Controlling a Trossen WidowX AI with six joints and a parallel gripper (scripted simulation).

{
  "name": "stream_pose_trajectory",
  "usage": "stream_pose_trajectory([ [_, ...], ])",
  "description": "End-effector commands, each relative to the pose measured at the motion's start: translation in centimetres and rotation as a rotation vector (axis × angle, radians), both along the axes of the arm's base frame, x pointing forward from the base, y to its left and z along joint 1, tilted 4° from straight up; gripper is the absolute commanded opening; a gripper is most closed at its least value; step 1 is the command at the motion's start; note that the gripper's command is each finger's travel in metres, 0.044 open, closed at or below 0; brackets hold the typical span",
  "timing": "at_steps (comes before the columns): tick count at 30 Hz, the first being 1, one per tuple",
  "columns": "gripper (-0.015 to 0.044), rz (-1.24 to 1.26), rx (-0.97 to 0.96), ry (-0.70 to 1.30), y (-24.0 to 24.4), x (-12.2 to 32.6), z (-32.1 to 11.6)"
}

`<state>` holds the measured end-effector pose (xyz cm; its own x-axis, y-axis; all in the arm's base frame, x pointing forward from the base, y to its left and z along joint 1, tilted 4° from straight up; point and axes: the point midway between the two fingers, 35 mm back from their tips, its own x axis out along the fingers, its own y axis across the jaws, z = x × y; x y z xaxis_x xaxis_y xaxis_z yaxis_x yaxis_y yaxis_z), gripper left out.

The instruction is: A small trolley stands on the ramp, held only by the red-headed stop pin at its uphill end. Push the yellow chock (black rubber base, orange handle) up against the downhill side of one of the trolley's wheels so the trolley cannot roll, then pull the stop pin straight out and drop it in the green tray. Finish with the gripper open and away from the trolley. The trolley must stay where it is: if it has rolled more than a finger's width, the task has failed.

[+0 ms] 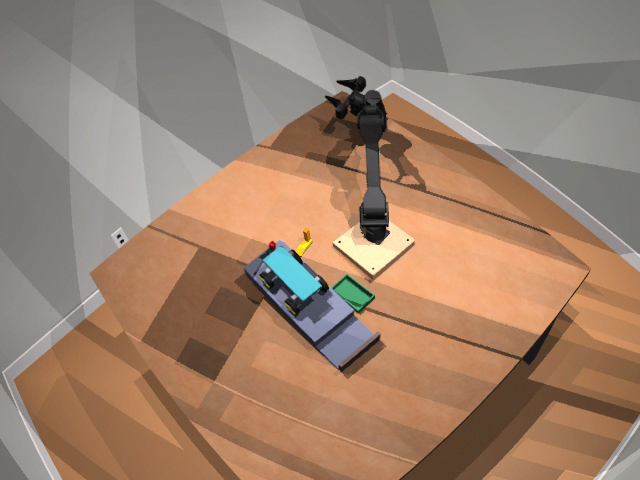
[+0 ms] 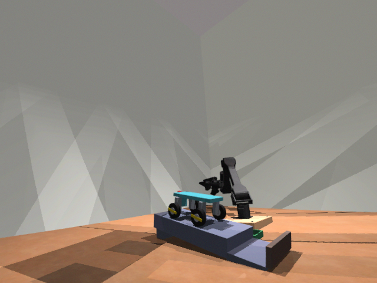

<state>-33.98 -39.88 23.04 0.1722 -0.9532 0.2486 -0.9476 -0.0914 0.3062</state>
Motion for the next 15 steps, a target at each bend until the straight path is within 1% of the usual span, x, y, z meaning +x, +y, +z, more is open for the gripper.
stream_pose_trajectory([
  [1, 0.0374, 0.002, 0.002, -0.008, -0.1, 0.1, 0.1],
  [3, 0.0321, 0.021, 0.015, -0.069, -1.1, 1.0, 0.5],
  [8, 0.019, 0.081, 0.085, -0.26, -4.9, 4.9, 1.3],
  [12, 0.019, 0.124, 0.162, -0.397, -7.4, 8.5, 1.5],
  [15, 0.019, 0.144, 0.2, -0.46, -8.2, 10.1, 1.6],
])
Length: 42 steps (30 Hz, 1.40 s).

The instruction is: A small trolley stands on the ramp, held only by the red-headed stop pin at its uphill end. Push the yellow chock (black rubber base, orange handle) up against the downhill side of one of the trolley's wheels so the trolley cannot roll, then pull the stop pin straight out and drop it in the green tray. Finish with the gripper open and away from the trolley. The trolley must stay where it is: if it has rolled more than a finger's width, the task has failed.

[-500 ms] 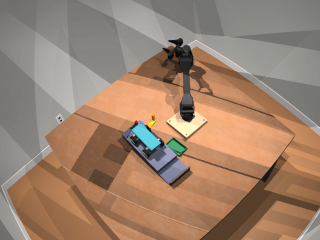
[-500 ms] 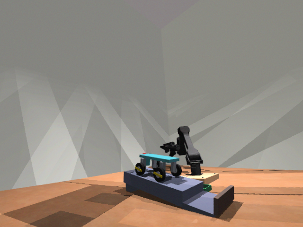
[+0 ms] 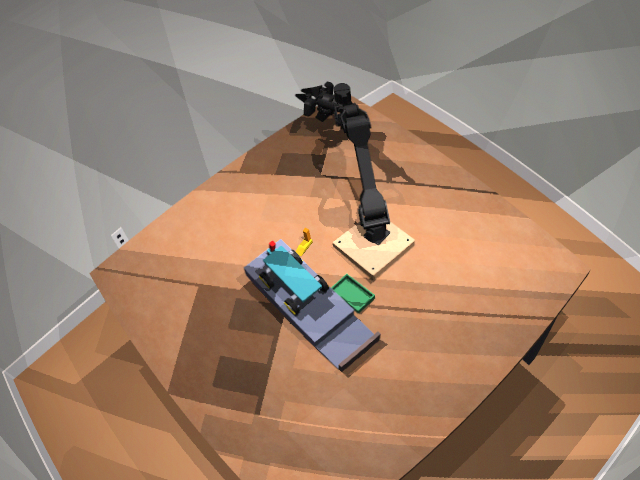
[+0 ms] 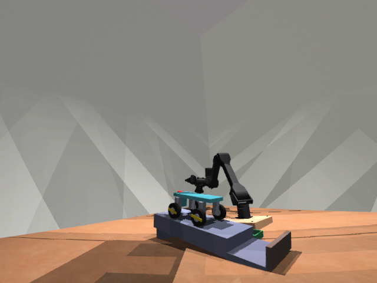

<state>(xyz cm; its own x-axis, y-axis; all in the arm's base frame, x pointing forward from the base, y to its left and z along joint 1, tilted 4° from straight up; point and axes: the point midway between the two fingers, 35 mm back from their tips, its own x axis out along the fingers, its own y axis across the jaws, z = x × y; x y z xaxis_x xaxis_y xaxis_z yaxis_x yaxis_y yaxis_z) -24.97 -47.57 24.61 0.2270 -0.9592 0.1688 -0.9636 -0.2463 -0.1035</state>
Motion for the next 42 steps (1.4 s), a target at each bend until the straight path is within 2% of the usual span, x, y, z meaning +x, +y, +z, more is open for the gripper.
stream_pose_trajectory([
  [1, 0.019, 0.01, 0.051, -0.08, -0.7, 1.6, 0.0],
  [12, 0.019, 0.092, 0.332, -0.314, -4.4, 13.0, -1.5],
  [21, 0.019, 0.13, 0.622, -0.407, -3.5, 23.4, -3.9],
  [32, 0.019, 0.13, 0.996, -0.375, 2.9, 34.4, -7.2],
  [42, 0.019, 0.087, 1.305, -0.203, 12.6, 40.5, -9.6],
])
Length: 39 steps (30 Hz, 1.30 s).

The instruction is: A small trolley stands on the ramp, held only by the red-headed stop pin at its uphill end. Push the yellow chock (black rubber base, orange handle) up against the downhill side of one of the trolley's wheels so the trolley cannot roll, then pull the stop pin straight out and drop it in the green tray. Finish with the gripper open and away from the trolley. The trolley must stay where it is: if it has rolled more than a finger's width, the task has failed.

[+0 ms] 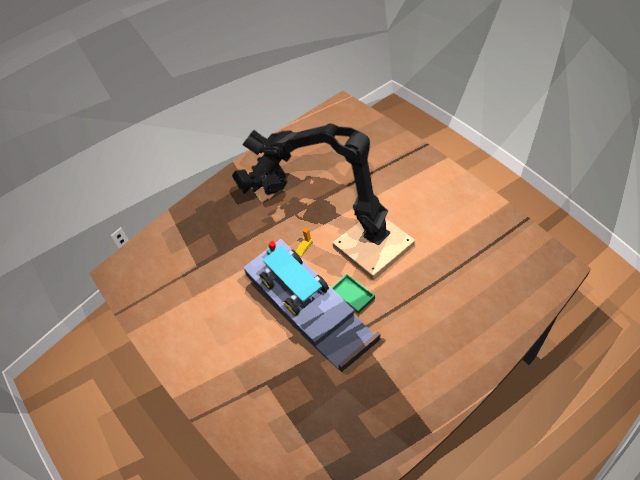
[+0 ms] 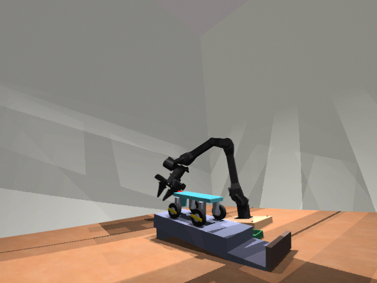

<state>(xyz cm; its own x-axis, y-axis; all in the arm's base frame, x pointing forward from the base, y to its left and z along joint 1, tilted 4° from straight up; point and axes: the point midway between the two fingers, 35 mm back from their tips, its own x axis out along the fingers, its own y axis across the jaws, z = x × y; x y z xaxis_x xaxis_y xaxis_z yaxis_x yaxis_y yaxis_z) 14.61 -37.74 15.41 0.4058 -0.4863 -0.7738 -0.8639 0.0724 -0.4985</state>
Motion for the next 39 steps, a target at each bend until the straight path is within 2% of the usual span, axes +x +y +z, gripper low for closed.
stream_pose_trajectory([
  [1, 0.019, 0.034, 0.091, 0.072, 3.9, 1.3, -0.6],
  [9, 0.019, 0.114, 0.253, 0.263, 12.2, 2.1, -1.2],
  [18, 0.019, 0.252, 0.381, 0.532, 20.6, 0.1, -0.9],
  [25, 0.019, 0.264, 0.388, 0.553, 21.1, -0.1, -1.1],
  [39, 0.019, 0.263, 0.388, 0.553, 20.9, -0.3, -5.3],
])
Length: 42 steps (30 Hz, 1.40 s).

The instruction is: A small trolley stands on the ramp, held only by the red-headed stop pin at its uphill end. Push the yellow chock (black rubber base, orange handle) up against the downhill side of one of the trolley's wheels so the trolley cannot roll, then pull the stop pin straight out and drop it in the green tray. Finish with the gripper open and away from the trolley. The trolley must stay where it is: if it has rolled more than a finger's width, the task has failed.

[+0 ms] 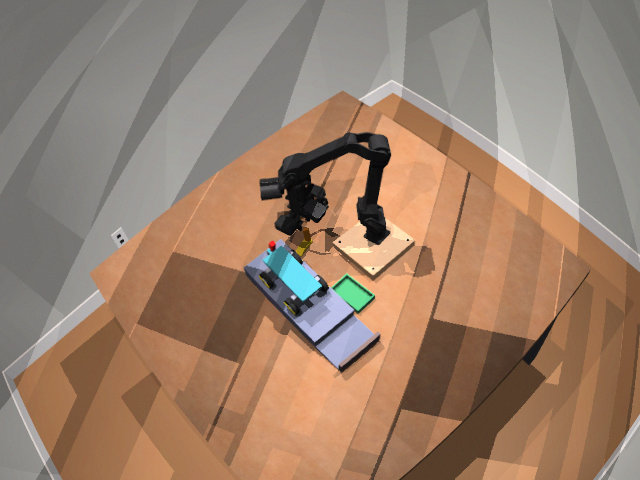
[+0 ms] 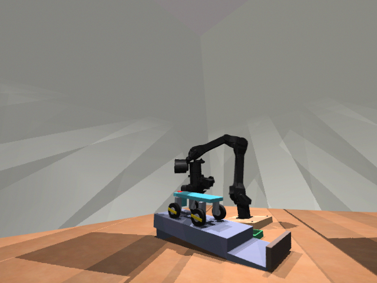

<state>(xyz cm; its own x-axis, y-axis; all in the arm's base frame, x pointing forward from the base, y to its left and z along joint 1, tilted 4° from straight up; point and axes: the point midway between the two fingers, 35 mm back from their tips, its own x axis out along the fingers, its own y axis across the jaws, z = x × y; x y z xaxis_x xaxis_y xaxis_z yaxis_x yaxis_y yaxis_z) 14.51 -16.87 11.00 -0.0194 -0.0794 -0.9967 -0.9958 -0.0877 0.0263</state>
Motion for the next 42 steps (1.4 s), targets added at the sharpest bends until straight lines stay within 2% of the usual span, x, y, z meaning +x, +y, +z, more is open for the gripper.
stream_pose_trajectory([
  [1, 0.019, 0.002, 0.004, 0.01, 0.0, -0.2, -0.9],
  [42, 0.019, 0.002, 0.004, 0.011, -0.4, -0.3, -5.2],
])
